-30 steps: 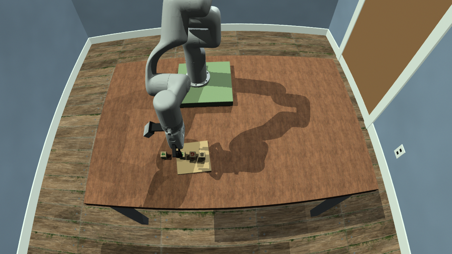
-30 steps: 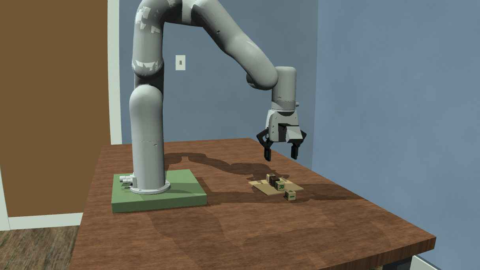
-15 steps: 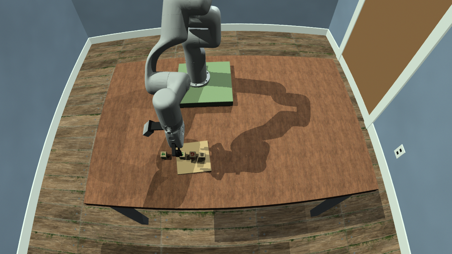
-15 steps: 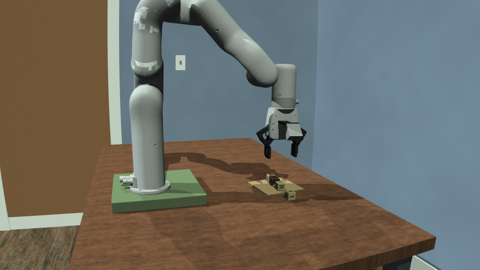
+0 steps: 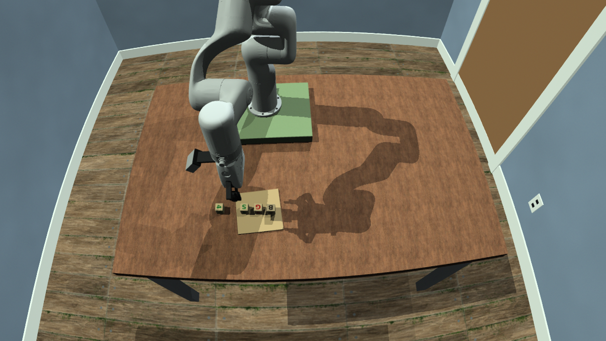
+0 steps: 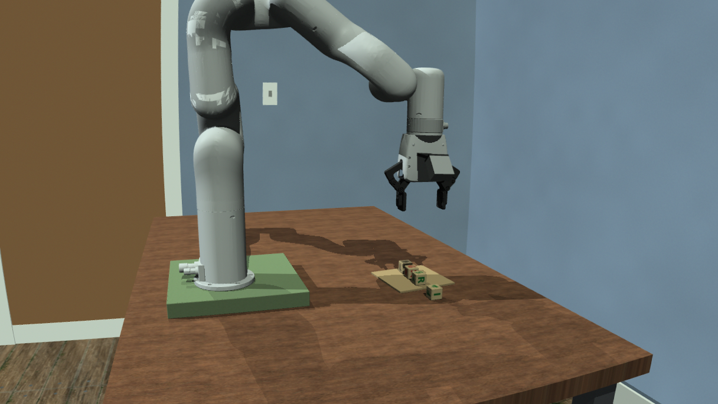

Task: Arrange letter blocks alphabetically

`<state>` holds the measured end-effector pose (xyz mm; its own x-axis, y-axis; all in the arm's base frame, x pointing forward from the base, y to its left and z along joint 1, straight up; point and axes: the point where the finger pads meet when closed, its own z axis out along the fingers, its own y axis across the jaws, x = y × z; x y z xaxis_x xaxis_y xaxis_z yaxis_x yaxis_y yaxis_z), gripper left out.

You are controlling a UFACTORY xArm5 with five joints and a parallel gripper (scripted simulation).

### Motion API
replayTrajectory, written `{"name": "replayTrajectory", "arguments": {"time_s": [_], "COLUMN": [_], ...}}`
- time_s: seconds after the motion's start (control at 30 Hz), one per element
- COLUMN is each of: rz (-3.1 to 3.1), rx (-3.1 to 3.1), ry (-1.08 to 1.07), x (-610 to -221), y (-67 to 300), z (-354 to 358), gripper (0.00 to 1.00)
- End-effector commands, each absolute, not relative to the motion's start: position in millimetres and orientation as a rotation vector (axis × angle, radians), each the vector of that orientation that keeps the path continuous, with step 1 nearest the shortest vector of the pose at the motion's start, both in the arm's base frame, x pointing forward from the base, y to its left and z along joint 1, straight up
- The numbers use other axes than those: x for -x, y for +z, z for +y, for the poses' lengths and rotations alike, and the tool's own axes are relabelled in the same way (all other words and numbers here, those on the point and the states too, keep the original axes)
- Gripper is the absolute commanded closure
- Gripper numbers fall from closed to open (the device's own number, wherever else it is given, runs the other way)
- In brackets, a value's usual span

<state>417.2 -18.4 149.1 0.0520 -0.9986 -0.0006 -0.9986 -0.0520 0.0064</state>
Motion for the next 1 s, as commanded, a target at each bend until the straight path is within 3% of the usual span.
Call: {"name": "replayTrajectory", "arguments": {"time_s": [0.0, 0.97], "rz": [-2.162, -2.162], "rx": [-2.278, -2.278], "ry": [-0.002, -0.002], "x": [-418.6, -418.6], "y": [163.7, 168.6], "z": [-18.4, -18.4], "gripper": [0.0, 0.0]}}
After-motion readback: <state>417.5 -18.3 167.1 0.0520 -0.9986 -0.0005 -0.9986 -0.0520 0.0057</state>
